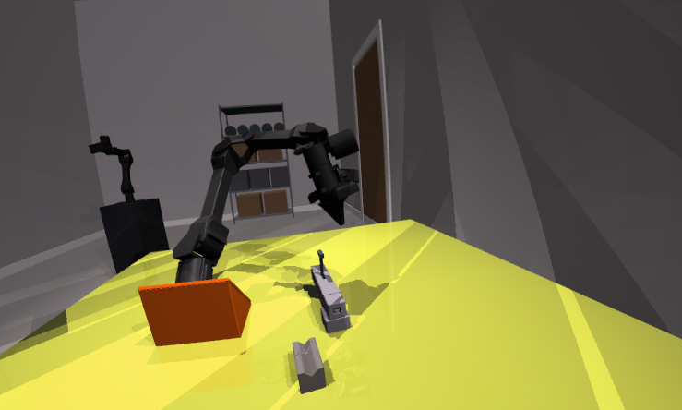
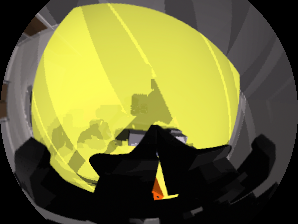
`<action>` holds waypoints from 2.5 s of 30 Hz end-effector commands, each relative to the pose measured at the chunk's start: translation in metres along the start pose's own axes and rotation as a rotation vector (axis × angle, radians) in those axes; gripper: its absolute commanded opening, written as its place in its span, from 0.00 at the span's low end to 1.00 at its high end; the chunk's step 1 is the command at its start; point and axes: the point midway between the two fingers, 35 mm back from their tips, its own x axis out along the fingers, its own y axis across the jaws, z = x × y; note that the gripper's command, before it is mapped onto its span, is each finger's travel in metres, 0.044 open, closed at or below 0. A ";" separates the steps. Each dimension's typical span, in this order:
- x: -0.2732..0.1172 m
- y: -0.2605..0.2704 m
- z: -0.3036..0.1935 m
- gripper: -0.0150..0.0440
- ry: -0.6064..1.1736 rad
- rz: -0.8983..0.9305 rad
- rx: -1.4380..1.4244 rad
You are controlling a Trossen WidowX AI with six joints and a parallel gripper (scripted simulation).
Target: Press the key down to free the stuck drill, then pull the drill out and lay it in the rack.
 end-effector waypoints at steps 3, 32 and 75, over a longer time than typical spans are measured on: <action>0.020 -0.029 -0.073 0.25 0.249 0.132 0.171; 0.034 -0.028 -0.079 0.25 0.255 0.138 0.175; 0.046 -0.023 -0.084 0.25 0.255 0.138 0.175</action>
